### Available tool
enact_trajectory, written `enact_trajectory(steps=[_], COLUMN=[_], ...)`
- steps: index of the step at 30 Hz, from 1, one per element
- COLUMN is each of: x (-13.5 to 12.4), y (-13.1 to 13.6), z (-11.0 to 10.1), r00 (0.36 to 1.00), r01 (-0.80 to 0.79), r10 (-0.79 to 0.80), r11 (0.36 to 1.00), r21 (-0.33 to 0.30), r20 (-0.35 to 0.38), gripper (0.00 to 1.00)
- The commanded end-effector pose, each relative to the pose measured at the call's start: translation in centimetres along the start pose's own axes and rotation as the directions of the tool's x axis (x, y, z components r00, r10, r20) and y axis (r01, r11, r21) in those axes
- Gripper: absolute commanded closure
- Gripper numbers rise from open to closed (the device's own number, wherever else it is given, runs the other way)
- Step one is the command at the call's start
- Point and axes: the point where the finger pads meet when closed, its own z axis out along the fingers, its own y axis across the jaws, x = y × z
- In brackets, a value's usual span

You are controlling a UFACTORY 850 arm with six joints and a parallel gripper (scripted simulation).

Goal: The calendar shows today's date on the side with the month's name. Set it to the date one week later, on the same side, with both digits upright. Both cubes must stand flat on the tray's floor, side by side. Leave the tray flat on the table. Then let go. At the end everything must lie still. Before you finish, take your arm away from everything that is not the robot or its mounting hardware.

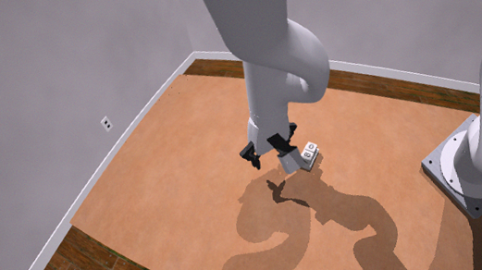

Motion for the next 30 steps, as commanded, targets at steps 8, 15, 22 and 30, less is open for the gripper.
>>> enact_trajectory(steps=[8, 15, 22, 30], x=[-1.1, -2.2, -2.4, -3.5], y=[-1.5, -3.1, -3.4, -5.0], z=[0.0, 0.0, 0.0, -0.1], r00=[0.977, 0.965, 0.906, 0.882], r01=[-0.214, -0.262, -0.423, -0.471], r10=[0.214, 0.262, 0.423, 0.471], r11=[0.977, 0.965, 0.906, 0.882], r21=[0.006, 0.006, 0.006, 0.006], r20=[-0.002, -0.001, 0.0, 0.0], gripper=[0.0, 0.0, 0.0, 0.0])
